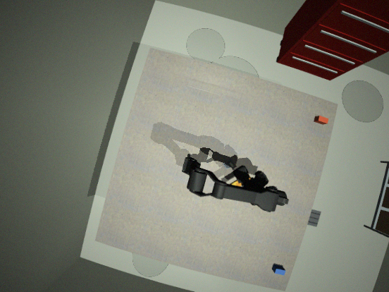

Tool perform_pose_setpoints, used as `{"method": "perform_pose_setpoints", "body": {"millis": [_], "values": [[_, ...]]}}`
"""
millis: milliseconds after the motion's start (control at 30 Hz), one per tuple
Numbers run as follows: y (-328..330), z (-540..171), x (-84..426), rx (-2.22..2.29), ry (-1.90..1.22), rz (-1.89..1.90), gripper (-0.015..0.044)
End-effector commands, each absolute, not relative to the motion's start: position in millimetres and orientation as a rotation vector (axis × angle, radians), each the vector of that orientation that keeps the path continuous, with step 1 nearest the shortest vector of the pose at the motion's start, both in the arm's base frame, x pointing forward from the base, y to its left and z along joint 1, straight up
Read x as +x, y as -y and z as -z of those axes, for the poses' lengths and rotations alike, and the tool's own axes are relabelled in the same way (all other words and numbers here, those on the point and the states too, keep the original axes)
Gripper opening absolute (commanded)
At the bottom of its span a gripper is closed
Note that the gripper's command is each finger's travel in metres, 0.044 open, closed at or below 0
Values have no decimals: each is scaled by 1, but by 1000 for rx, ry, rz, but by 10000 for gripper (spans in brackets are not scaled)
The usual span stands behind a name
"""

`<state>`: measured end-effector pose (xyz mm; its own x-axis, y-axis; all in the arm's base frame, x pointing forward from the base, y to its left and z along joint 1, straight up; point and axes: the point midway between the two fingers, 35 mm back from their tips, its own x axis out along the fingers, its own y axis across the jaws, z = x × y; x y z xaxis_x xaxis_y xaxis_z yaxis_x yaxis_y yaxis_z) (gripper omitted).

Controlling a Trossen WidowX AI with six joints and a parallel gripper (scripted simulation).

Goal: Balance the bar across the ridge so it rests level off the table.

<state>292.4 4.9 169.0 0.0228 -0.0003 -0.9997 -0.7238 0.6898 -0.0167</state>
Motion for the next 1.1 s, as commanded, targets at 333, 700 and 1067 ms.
{"method": "perform_pose_setpoints", "body": {"millis": [333, 700, 1067], "values": [[-57, -171, 273, -693, -1428, -681, 0], [-92, -170, 252, -734, -1413, -728, 0], [-94, -158, 252, -735, -1412, -729, 0]]}}
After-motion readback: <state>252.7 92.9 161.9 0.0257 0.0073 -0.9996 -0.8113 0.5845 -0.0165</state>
